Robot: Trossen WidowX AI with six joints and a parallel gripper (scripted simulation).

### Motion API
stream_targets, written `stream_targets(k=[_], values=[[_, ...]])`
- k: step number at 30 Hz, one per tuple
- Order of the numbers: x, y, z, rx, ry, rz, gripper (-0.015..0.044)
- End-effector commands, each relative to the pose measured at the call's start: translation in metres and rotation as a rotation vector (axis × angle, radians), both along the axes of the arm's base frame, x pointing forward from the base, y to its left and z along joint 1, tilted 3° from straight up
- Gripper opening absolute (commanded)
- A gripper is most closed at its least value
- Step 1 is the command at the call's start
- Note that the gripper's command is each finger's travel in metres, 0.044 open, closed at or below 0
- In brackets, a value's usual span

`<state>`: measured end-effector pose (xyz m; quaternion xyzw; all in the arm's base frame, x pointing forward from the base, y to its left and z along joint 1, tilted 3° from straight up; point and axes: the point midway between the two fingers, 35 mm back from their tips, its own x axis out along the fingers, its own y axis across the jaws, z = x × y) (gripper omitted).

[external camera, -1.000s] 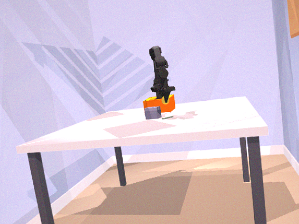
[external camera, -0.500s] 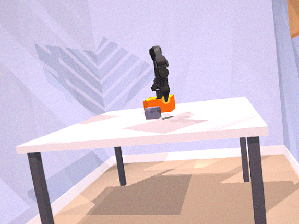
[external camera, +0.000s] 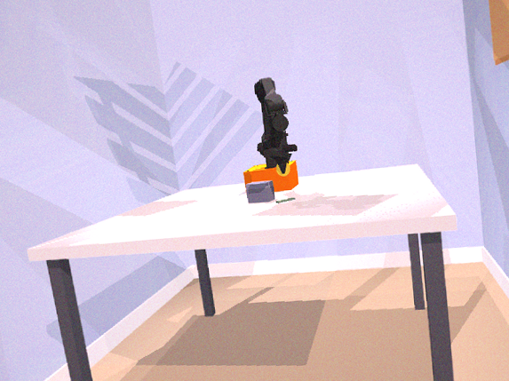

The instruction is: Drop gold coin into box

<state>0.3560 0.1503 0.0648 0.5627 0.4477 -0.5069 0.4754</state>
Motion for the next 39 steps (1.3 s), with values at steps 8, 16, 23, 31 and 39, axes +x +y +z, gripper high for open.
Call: stream_targets(k=[8, 16, 23, 31, 39], values=[[-0.001, -0.009, 0.001, -0.002, 0.0, -0.047, 0.0], [-0.007, -0.03, 0.001, -0.004, 0.0, -0.047, 0.0], [-0.013, -0.047, 0.0, -0.006, 0.001, -0.047, 0.0], [-0.021, -0.067, -0.001, -0.008, 0.002, -0.047, 0.0], [-0.031, -0.086, -0.002, -0.01, 0.002, -0.047, 0.0]])
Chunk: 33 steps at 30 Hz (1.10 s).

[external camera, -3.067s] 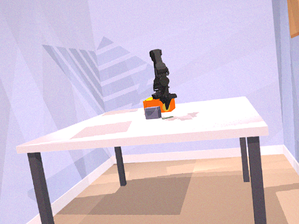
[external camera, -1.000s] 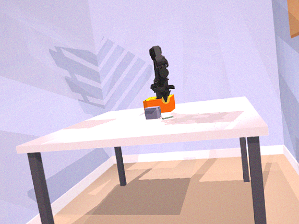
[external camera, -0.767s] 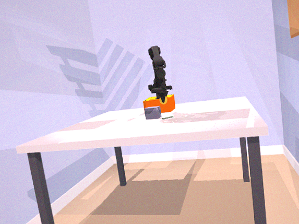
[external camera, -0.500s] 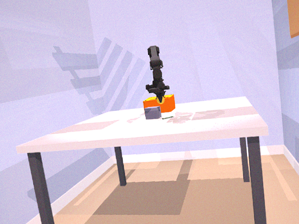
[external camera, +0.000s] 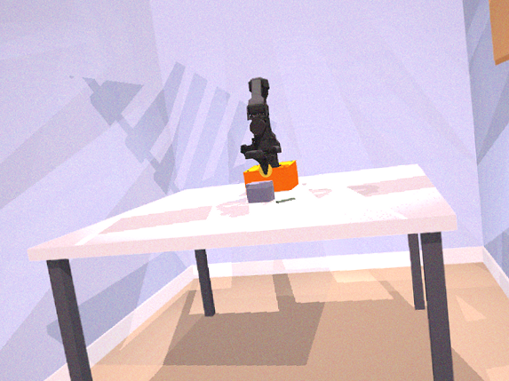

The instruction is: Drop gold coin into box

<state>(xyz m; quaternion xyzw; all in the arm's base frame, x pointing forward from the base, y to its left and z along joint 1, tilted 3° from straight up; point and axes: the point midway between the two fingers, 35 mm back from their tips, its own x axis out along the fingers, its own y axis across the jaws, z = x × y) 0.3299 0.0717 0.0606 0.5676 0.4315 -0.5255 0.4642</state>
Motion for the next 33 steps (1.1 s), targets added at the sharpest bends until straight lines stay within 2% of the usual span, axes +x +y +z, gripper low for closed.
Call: stream_targets(k=[1, 17, 33], values=[[-0.006, -0.009, 0.002, 0.005, -0.008, 0.005, 0.0], [-0.028, -0.042, -0.003, 0.002, -0.006, 0.005, 0.0], [-0.026, -0.041, -0.005, -0.004, 0.003, -0.001, 0.0]])
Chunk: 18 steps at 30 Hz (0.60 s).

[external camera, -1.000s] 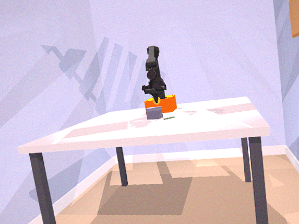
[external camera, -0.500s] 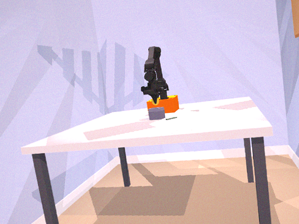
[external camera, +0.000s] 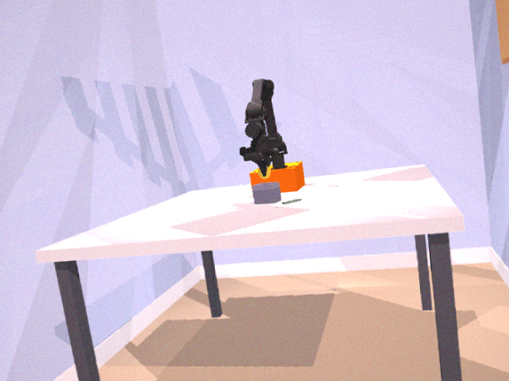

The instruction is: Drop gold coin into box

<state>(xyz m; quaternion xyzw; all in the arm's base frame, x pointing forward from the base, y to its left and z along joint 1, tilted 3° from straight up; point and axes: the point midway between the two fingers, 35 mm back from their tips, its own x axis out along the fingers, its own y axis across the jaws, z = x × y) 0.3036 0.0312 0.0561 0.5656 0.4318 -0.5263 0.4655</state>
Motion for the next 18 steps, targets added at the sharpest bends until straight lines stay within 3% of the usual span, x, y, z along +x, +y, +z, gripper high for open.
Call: stream_targets(k=[1, 18], values=[[-0.0005, -0.0008, 0.0002, -0.001, 0.001, -0.003, 0.0], [-0.0024, -0.0026, 0.0037, -0.002, 0.001, 0.007, 0.0]])
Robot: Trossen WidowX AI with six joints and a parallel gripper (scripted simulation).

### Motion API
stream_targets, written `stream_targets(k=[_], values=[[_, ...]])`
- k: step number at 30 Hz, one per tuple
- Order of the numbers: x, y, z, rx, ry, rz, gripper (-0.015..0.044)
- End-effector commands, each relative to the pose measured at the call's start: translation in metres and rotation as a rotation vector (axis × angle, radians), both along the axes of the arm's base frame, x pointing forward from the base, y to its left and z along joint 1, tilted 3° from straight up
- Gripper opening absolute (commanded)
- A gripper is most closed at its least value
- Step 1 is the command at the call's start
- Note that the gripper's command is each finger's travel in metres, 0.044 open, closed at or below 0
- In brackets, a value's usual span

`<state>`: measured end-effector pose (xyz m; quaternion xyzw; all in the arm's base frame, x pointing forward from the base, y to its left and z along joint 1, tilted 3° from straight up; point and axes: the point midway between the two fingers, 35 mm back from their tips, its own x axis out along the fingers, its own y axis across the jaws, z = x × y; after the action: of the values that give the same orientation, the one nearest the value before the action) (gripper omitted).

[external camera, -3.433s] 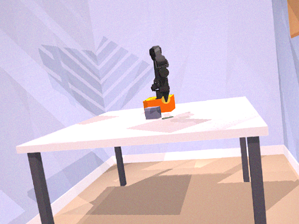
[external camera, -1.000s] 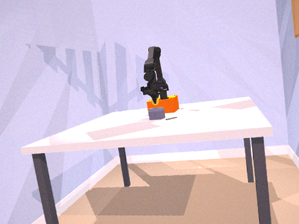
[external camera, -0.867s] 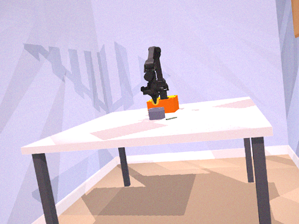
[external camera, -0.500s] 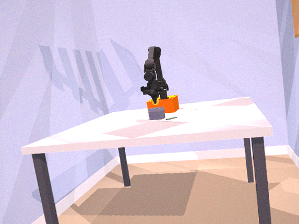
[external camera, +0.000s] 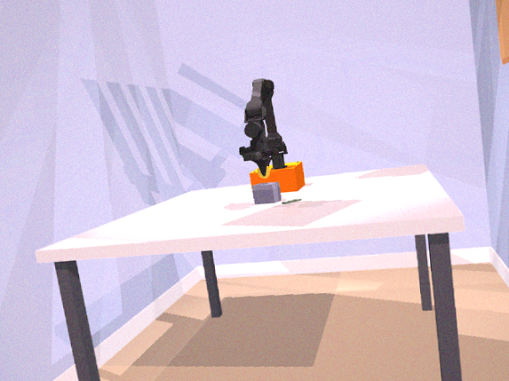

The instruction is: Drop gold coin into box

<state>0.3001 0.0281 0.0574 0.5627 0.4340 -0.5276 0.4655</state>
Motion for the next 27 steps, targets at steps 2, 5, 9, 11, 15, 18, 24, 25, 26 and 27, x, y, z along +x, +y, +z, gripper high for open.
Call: stream_targets(k=[2, 5, 9, 11, 15, 18, 24, 25, 26, 27], values=[[0.001, 0.0, 0.001, 0.0, -0.003, 0.001, 0.0], [0.0, 0.0, 0.0, 0.0, 0.0, 0.0, 0.0], [0.0, 0.0, 0.0, 0.0, 0.0, 0.0, 0.0], [0.0, 0.0, -0.001, 0.0, 0.0, 0.0, 0.0], [0.001, 0.0, -0.003, 0.0, 0.0, -0.002, 0.0], [0.001, 0.0, -0.005, 0.0, 0.0, -0.006, 0.0], [0.001, 0.0, -0.007, 0.001, 0.0, -0.01, 0.0], [0.001, 0.0, -0.008, 0.001, 0.0, -0.009, 0.0], [0.001, 0.0, -0.008, 0.001, 0.0, -0.009, 0.0], [0.001, 0.0, -0.009, 0.001, 0.0, -0.009, 0.0]])
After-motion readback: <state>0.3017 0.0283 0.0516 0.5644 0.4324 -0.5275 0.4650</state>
